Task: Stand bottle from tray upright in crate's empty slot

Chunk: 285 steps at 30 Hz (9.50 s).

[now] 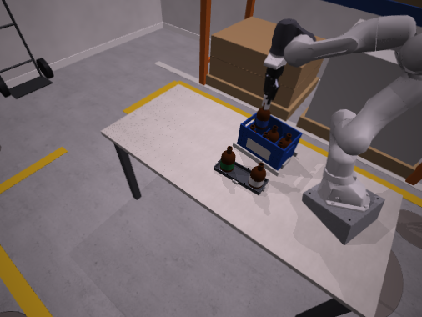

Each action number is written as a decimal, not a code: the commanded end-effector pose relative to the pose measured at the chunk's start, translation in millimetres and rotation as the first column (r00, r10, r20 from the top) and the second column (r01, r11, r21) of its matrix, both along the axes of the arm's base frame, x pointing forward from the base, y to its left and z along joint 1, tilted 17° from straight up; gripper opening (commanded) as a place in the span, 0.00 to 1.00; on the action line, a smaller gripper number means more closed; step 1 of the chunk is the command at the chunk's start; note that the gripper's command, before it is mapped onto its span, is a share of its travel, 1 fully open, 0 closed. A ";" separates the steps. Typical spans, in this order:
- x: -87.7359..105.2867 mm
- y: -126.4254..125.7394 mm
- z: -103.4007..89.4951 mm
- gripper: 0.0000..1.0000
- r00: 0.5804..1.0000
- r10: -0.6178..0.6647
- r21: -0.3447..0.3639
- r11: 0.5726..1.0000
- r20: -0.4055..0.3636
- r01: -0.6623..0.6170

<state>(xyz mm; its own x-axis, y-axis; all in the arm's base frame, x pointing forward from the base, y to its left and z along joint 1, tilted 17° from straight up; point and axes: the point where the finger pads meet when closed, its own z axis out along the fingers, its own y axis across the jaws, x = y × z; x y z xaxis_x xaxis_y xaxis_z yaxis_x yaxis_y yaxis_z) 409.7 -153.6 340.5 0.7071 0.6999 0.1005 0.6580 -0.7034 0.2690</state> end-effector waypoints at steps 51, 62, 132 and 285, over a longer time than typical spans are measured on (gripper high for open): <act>2.4 -2.1 -1.0 0.00 1.000 -0.007 -0.001 1.000 0.008 0.007; 4.1 -2.8 -7.1 0.00 1.000 -0.007 -0.001 1.000 0.008 0.007; 12.7 -6.5 -38.9 0.00 1.000 -0.007 -0.001 1.000 0.008 0.007; 25.5 -12.5 -85.1 0.00 1.000 -0.007 -0.001 1.000 0.008 0.007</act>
<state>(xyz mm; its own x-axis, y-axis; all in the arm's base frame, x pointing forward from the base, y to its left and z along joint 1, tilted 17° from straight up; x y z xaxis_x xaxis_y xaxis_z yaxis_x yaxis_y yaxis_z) 433.4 -164.4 255.3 0.7091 0.6978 0.1012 0.6557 -0.7053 0.2694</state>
